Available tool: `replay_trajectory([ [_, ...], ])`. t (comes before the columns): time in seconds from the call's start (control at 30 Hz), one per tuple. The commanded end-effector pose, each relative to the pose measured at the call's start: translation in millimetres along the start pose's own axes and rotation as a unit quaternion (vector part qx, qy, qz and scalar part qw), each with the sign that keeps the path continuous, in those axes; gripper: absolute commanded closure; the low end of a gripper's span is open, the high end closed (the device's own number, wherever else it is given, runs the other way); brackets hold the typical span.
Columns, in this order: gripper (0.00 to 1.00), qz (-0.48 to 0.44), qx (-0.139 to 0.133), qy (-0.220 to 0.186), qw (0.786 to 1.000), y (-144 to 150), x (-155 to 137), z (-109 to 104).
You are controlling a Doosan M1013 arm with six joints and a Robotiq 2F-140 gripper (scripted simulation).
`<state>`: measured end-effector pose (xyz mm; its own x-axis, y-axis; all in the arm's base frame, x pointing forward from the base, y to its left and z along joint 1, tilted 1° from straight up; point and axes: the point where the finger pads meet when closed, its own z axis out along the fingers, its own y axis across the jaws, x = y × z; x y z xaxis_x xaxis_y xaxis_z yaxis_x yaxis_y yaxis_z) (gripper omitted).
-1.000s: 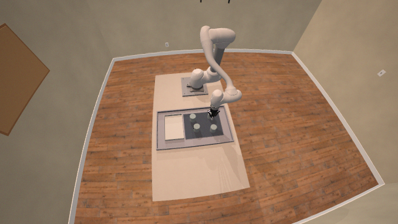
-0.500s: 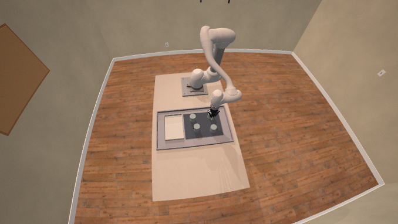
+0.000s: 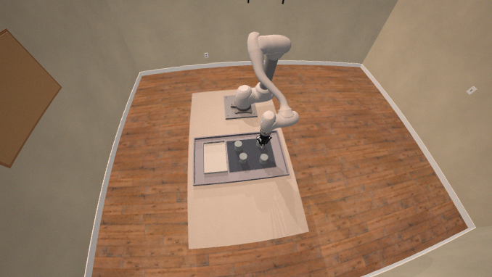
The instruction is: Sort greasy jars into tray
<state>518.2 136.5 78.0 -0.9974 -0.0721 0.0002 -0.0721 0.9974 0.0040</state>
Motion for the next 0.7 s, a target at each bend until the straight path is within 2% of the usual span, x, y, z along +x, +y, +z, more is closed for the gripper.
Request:
replay_trajectory([
  [0.0, 1.0, 0.001, 0.0, -0.005, 1.0, -0.6, -6.7, -2.2],
  [0.07, 1.0, 0.001, 0.0, -0.005, 1.0, -0.6, -6.7, -2.2],
  [0.1, 0.0, 0.001, 0.0, -0.005, 1.0, -0.6, -6.7, -2.2],
  [0.67, 0.0, 0.001, 0.0, -0.005, 1.0, -0.6, -6.7, -2.2],
])
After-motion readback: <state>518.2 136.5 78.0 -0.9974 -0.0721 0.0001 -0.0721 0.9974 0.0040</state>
